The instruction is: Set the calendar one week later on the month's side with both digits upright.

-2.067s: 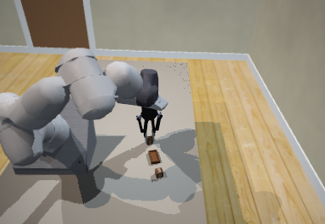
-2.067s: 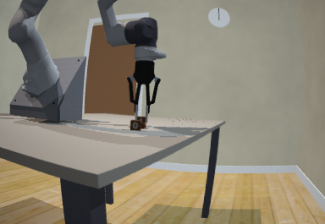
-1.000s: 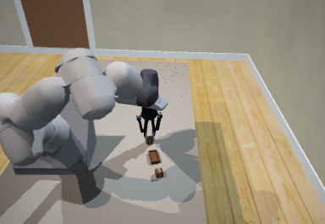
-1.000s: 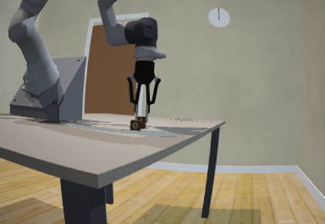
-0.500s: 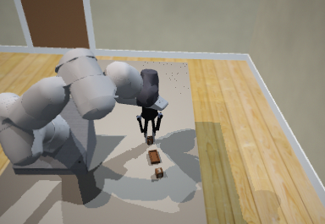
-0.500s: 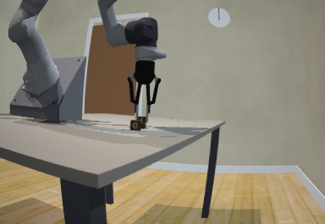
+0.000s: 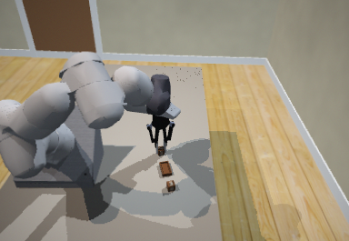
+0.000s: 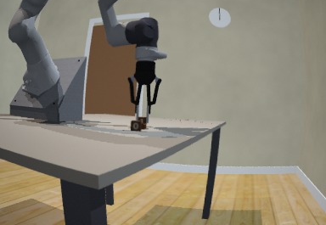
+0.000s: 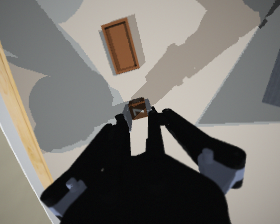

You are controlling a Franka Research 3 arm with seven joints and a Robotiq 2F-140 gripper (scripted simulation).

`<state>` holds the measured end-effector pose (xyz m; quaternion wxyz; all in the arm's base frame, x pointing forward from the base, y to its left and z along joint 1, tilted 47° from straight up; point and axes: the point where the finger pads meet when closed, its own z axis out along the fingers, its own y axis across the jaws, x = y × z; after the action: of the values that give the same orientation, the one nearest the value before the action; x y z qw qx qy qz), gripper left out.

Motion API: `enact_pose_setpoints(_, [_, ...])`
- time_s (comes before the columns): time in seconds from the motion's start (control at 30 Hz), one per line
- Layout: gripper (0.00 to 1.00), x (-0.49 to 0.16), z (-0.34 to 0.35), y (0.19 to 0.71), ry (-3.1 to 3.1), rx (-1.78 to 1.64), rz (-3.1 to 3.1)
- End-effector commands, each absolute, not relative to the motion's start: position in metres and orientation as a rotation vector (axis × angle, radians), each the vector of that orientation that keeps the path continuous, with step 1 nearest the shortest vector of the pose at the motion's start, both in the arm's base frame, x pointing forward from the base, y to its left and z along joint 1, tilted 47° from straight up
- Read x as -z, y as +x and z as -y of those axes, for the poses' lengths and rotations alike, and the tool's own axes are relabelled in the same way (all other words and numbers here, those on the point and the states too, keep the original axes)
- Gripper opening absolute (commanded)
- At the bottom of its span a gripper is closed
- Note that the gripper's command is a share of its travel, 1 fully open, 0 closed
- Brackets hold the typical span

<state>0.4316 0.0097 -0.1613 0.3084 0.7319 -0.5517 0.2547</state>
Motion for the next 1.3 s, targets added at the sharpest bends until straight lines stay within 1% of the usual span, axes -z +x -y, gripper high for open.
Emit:
enact_pose_setpoints(0.0, [0.17,0.1619,-0.0096,0.4322,1.932,-0.677,1.465])
enact_pose_setpoints(1.27, [0.17,0.1644,-0.0069,0.4324,1.932,-0.677,1.465])
